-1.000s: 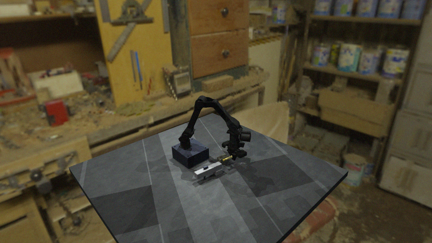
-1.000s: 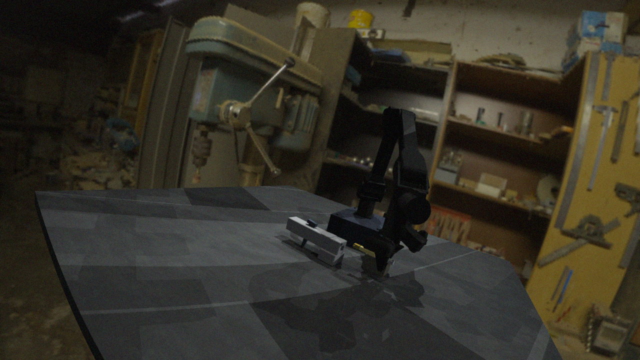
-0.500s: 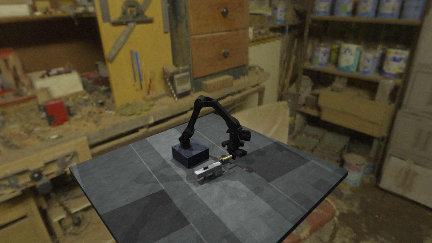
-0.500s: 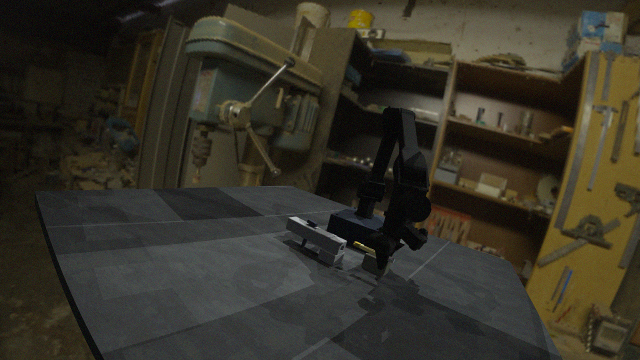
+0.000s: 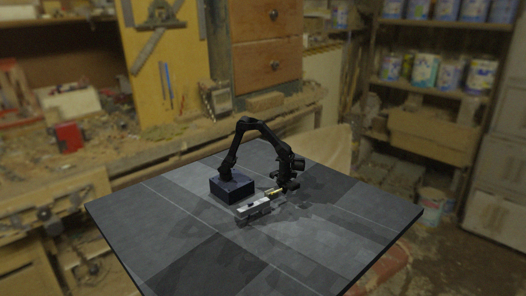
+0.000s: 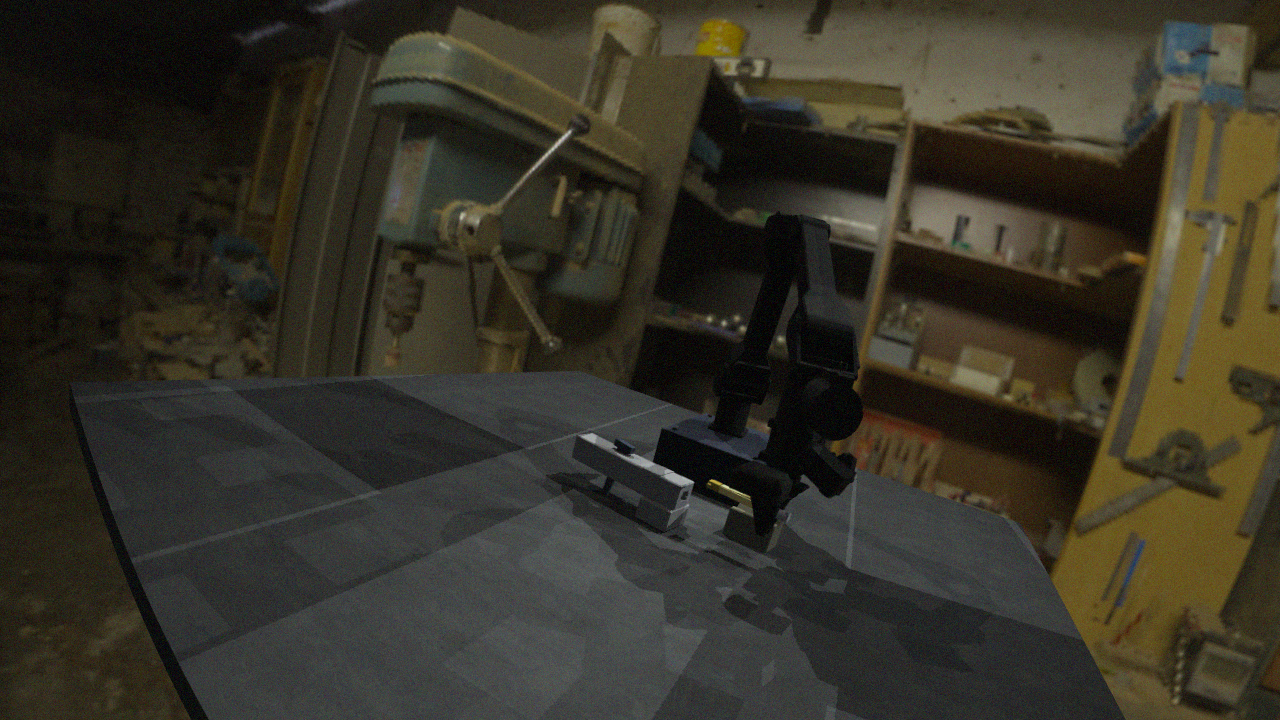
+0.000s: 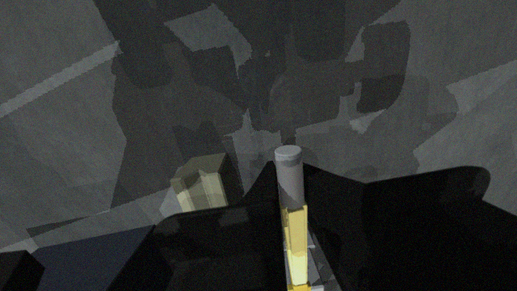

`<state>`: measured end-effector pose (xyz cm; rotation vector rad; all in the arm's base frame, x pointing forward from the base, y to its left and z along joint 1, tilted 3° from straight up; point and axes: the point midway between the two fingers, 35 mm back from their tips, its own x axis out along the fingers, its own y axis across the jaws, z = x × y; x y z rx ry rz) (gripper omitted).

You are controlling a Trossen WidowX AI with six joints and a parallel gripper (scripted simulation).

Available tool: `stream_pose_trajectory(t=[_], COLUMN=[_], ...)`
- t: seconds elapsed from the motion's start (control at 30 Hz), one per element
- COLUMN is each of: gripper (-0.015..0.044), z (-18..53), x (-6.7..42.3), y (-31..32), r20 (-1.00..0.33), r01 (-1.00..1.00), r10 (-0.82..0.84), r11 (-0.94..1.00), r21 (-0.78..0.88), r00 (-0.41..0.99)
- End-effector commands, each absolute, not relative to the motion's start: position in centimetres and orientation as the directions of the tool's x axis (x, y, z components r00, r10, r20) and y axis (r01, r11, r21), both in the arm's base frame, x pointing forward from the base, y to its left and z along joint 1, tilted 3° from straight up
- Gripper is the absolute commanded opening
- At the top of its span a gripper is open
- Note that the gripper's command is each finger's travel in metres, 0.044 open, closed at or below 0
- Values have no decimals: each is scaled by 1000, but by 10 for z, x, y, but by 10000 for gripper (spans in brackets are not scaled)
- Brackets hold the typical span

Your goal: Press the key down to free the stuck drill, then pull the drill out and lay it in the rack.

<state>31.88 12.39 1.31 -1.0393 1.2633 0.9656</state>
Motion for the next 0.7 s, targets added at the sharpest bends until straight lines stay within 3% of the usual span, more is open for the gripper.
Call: stream_pose_trajectory(t=[0.0,0.67], gripper=[0,0], z=[16,20], x=[320,319], y=[124,123], r20=[-997,-997], r01=[-960,-960], r10=[-2,-2], r11=[267,267], r21=[-78,-78], r00=[80,80])
